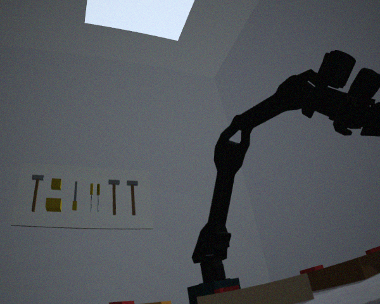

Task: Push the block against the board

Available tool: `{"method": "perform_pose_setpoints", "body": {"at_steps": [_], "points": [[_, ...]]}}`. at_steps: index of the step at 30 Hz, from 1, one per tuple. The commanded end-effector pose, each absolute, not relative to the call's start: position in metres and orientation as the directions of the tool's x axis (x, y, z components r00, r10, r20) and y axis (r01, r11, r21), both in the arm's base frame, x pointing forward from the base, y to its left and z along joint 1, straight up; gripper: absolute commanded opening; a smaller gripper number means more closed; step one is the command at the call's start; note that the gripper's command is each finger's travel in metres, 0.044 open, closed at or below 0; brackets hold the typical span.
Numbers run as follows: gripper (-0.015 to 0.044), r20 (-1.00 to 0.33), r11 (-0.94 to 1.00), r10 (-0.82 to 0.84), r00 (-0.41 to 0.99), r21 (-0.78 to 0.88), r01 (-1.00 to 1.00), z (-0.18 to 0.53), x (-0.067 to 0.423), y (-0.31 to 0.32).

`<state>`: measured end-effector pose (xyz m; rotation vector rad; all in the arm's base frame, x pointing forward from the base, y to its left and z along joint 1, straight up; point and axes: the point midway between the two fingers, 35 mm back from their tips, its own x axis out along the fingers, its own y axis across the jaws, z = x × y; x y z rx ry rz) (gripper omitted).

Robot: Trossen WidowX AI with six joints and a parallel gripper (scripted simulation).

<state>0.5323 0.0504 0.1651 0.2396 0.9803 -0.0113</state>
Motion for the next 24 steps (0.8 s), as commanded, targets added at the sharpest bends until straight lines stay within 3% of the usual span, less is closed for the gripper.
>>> {"method": "perform_pose_setpoints", "body": {"at_steps": [1,13,20,24], "points": [[0.0000,-0.899,0.984,0.070,0.432,0.134,0.119,0.127,0.519,0.045],[0.0000,-0.998,0.998,0.005,0.056,0.008,0.063,0.050,0.464,0.030],[0.0000,-0.999,0.998,0.001,0.035,0.003,0.058,0.044,0.461,0.030],[0.0000,-0.999,0.998,0.001,0.034,0.003,0.058,-0.005,0.463,0.030]]}}
